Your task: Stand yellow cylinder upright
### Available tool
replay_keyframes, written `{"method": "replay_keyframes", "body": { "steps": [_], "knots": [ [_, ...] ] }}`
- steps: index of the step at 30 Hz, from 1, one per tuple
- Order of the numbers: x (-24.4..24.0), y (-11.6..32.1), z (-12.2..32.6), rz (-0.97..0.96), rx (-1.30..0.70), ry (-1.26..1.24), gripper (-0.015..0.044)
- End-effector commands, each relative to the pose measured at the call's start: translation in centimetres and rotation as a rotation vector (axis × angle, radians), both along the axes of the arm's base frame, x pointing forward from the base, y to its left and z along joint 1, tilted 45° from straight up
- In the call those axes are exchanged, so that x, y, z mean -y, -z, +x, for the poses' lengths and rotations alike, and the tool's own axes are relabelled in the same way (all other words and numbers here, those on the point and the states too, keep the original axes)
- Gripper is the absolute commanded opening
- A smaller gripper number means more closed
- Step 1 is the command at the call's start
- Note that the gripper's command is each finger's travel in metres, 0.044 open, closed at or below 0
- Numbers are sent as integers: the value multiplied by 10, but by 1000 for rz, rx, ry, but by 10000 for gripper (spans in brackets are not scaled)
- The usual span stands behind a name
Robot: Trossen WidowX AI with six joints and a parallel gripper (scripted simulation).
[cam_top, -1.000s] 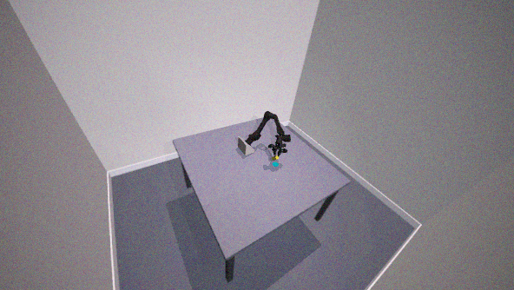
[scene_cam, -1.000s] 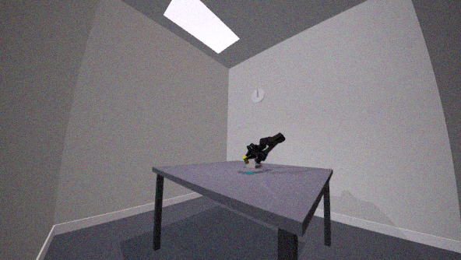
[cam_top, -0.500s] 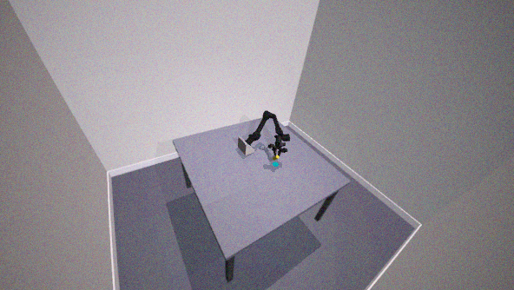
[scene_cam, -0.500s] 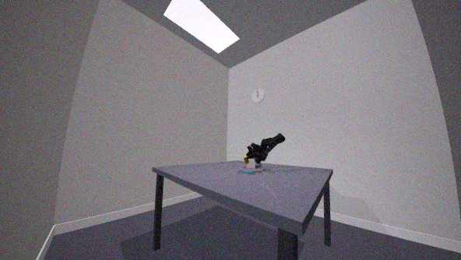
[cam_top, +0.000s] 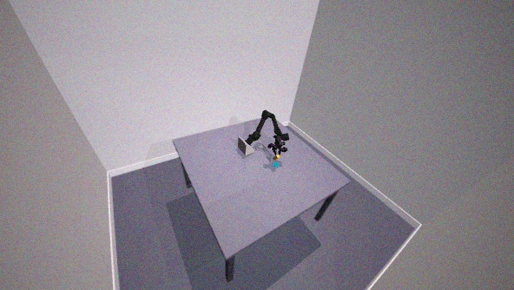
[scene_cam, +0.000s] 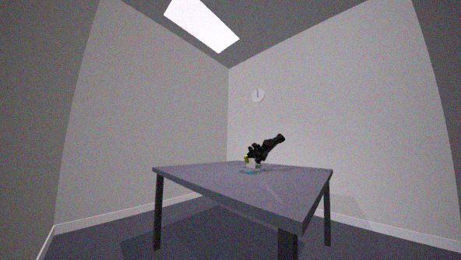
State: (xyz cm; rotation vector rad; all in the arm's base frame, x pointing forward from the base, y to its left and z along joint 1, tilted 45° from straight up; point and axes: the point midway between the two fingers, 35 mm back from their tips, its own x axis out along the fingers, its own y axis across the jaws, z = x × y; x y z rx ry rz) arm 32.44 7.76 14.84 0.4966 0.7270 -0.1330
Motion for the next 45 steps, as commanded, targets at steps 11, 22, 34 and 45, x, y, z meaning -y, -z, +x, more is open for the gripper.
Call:
{"method": "replay_keyframes", "body": {
  "steps": [11,22,34,45],
  "knots": [
    [1,-5,-4,27,88,60,105],
    [2,-9,-7,55,156,102,105],
    [3,-14,-12,93,229,148,105],
    [4,-19,-17,133,296,189,105]
  ]
}}
